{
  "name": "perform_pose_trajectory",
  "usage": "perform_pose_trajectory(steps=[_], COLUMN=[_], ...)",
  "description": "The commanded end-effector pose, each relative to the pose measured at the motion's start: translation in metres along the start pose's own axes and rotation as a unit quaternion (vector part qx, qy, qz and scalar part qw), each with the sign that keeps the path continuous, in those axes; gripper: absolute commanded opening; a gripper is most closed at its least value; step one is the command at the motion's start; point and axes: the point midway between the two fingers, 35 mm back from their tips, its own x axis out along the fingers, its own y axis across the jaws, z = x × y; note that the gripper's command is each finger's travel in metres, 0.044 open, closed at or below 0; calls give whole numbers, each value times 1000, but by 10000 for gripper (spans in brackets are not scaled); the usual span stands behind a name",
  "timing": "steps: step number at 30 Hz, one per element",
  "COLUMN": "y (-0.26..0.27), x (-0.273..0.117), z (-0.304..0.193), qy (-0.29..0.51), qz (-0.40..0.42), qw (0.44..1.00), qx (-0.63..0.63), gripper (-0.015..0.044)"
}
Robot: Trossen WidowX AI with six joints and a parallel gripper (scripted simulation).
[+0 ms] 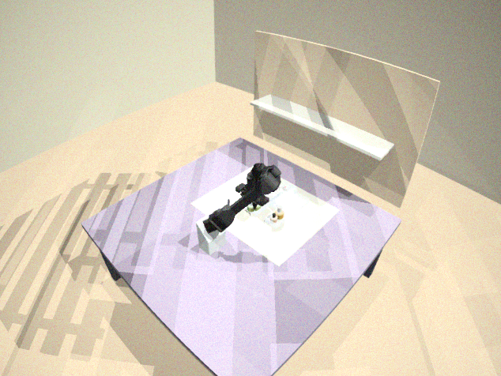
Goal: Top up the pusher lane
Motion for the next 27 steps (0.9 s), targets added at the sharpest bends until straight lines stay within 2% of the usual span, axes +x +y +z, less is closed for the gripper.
perform_pose_trajectory(steps=[1,27], y=[-1,-2], x=[-3,-4], z=[11,20], qy=[-13,-13], qz=[-1,-1], qw=[1000,1000], qx=[9,9], gripper=[0,0])
